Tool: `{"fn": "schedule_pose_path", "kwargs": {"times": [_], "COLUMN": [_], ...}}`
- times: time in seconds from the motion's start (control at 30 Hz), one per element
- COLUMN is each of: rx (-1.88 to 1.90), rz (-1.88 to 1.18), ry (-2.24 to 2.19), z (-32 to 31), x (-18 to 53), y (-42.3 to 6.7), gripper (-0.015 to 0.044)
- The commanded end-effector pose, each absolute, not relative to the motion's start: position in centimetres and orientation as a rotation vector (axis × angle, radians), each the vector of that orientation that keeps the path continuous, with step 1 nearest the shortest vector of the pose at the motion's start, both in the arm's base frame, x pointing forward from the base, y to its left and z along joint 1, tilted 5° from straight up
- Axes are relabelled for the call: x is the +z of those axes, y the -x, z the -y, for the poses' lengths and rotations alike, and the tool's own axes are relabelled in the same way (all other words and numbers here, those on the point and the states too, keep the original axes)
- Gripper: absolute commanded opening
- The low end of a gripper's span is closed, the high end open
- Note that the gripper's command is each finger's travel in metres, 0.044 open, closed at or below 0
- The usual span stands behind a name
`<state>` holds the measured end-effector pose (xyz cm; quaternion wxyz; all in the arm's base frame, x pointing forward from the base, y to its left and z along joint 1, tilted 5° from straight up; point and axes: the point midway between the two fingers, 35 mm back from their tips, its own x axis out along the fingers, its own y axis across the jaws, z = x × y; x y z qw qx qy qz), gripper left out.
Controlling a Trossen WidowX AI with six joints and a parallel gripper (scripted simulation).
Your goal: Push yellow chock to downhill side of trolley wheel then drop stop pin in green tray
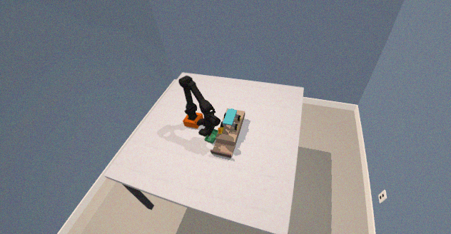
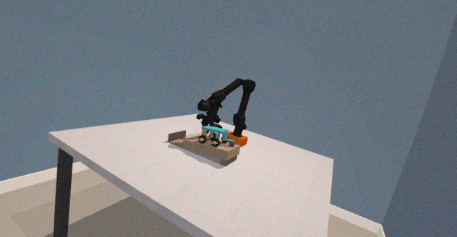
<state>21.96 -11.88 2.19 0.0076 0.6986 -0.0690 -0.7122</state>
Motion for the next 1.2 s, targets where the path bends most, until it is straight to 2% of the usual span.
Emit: {"fn": "schedule_pose_path", "kwargs": {"times": [0.0, 0.23, 0.27, 1.17], "rx": [-2.234, -2.234, -2.234, -2.235], "rz": [0.213, 0.213, 0.213, 0.211], "ry": [-2.169, -2.17, -2.17, -2.171], "z": [12.1, 11.7, 11.6, 9.8], "x": [1.6, 1.6, 1.6, 1.1], "y": [-21.7, -21.8, -21.8, -22.2], "gripper": [0.0, 0.0184, 0.019, 0.019]}}
